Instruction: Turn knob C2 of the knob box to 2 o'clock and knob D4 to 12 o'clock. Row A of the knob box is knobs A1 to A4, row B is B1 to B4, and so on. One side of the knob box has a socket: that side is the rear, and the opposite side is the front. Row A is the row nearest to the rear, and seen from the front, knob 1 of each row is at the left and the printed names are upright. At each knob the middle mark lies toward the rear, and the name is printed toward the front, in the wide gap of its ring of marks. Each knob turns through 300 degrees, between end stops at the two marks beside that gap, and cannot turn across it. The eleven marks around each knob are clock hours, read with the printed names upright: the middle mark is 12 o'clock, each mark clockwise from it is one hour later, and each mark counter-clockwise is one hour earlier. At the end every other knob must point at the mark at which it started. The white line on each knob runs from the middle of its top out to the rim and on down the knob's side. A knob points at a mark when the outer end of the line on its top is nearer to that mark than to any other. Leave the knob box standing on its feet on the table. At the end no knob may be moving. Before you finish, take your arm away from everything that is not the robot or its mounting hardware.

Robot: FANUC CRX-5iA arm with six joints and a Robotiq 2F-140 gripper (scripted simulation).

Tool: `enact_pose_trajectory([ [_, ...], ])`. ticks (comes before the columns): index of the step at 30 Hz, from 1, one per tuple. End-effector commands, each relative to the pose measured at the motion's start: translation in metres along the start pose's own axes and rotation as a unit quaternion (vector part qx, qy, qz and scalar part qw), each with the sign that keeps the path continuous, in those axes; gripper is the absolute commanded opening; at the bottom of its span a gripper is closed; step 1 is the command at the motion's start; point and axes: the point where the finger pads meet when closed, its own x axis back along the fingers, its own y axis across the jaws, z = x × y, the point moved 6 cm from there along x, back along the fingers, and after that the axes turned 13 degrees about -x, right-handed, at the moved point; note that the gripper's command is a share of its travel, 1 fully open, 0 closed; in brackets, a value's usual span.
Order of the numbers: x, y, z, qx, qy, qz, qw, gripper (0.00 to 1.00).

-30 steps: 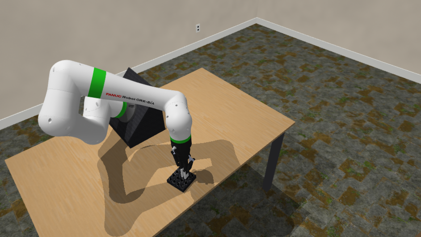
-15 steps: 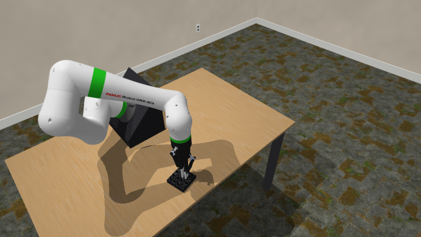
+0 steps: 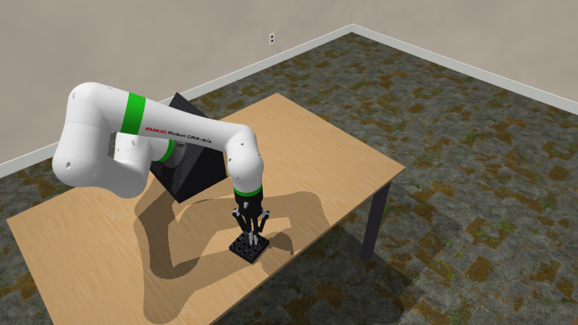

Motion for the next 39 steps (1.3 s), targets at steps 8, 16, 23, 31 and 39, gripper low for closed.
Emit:
enact_pose_trajectory([
  [8,0.0002,0.0002,-0.0002,0.119,0.002,0.001,0.993,0.05],
  [16,0.0002,0.0002,-0.0002,0.211,0.002,0.000,0.977,0.05],
  [23,0.0002,0.0002,-0.0002,0.286,0.002,0.000,0.958,0.05],
  [31,0.0002,0.0002,-0.0002,0.372,0.002,0.000,0.928,0.05],
  [39,0.0002,0.0002,-0.0002,0.423,0.002,0.000,0.906,0.05],
])
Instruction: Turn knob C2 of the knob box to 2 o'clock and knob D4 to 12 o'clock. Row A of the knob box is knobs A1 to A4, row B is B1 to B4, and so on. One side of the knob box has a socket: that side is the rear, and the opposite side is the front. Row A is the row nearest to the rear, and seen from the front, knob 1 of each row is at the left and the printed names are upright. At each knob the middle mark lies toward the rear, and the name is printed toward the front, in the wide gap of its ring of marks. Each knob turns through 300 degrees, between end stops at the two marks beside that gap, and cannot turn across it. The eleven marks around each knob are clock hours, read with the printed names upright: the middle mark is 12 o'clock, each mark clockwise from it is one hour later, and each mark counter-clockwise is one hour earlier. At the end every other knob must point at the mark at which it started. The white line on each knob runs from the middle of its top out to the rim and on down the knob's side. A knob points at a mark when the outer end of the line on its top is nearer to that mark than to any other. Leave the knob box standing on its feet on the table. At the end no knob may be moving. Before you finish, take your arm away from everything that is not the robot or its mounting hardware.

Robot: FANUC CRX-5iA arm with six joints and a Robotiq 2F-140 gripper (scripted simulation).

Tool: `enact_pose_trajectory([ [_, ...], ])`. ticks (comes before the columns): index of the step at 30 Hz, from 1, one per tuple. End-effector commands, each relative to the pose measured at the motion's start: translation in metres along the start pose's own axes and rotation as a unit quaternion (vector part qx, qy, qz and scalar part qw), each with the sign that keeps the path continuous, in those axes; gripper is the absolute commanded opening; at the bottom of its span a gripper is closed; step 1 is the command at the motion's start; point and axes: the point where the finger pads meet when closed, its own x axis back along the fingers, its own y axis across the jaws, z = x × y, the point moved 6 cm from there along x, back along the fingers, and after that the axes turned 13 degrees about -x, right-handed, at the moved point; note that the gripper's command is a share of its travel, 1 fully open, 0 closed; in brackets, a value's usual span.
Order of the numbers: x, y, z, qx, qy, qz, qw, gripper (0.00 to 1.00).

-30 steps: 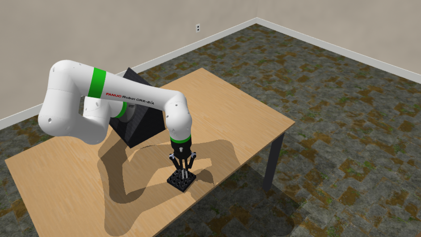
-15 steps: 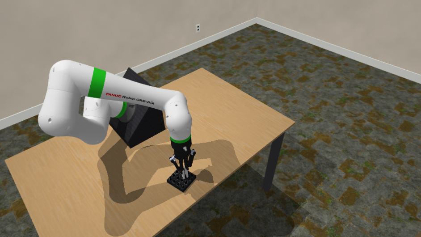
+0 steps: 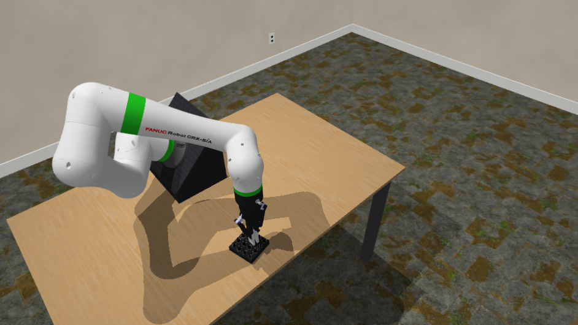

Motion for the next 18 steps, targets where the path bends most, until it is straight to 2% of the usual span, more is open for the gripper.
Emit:
enact_pose_trajectory([
  [1,0.0002,0.0000,-0.0001,0.030,0.001,0.000,1.000,0.05],
  [18,0.0002,0.0000,-0.0001,0.105,0.001,0.000,0.994,0.05],
])
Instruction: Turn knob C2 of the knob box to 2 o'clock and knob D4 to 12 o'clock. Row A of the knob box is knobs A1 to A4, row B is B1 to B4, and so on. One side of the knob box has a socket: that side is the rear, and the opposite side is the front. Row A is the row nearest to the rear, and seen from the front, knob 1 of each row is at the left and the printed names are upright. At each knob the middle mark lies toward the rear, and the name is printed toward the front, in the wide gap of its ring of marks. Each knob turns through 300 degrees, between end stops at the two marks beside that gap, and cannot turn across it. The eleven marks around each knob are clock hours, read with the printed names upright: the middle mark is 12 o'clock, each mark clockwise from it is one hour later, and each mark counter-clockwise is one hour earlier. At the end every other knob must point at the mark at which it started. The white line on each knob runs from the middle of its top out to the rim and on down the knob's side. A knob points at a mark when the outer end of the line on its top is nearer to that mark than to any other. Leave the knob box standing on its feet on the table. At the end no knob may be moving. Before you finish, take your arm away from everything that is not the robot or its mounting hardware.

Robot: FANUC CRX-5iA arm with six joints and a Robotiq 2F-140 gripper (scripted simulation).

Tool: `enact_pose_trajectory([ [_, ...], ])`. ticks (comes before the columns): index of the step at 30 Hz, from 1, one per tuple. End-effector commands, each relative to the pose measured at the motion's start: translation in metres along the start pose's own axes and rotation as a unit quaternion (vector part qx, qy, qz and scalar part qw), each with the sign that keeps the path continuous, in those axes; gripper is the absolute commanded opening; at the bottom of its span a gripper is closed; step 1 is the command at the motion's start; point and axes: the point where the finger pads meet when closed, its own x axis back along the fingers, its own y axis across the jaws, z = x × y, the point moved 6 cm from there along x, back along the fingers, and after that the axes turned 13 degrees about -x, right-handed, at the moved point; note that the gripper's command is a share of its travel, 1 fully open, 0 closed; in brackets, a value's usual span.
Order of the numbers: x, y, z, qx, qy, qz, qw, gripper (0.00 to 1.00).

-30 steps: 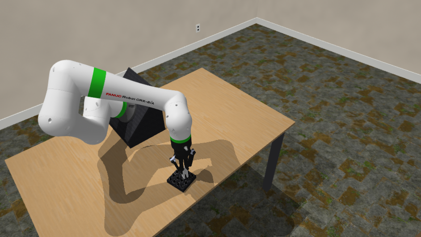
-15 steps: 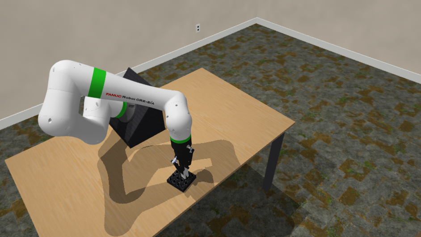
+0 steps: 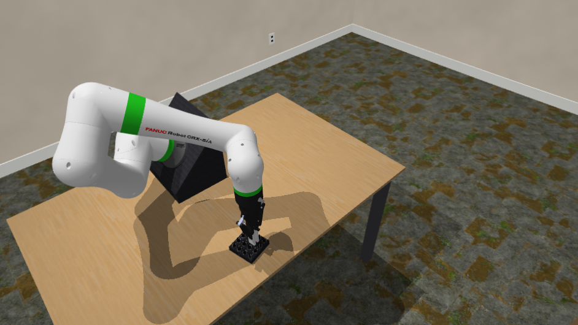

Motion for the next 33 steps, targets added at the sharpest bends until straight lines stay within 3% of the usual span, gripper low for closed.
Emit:
enact_pose_trajectory([
  [1,0.0002,0.0001,-0.0001,0.007,0.000,0.000,1.000,0.05],
  [24,0.0002,0.0001,-0.0001,0.016,0.000,0.000,1.000,0.05],
  [25,0.0002,0.0001,-0.0001,0.016,0.000,0.000,1.000,0.12],
  [33,0.0002,0.0001,-0.0001,0.016,0.000,0.000,1.000,0.12],
])
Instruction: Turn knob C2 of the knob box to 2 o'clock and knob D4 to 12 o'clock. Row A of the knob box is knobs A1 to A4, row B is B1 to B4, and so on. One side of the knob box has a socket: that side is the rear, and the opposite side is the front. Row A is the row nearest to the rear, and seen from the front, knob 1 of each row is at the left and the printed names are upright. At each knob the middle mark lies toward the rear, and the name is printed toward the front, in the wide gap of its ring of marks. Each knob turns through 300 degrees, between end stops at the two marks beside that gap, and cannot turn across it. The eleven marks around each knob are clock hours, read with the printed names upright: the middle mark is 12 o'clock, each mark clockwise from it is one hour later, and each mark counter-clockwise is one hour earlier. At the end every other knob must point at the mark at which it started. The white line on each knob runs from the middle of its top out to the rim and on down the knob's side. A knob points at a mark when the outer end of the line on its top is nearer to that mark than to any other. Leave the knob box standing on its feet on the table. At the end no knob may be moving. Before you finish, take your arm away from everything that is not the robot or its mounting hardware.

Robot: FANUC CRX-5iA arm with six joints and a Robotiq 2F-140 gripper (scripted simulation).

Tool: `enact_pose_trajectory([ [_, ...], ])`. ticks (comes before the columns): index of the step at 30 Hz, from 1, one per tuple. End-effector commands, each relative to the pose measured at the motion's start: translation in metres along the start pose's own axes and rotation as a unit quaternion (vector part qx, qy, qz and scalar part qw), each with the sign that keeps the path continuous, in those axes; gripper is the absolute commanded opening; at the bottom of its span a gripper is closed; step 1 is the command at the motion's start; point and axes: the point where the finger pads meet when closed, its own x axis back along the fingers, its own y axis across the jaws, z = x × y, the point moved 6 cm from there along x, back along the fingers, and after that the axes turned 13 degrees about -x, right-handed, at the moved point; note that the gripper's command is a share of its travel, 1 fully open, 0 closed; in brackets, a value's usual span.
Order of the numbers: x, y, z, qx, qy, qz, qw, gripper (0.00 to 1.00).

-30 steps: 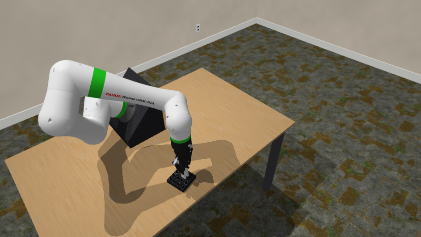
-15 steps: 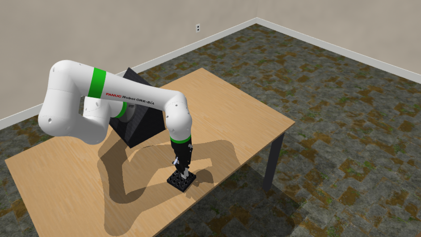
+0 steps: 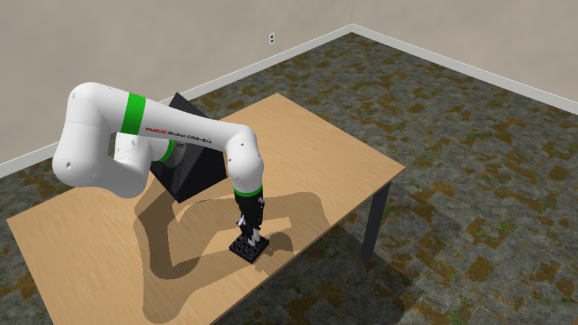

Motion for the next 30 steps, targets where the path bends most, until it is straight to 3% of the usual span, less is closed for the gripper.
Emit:
enact_pose_trajectory([
  [1,0.000,0.000,0.000,0.000,0.000,0.000,1.000,0.12],
  [17,0.002,0.000,0.000,0.000,0.000,0.000,1.000,0.12],
  [30,0.028,0.000,0.000,0.000,0.000,0.000,1.000,0.12],
])
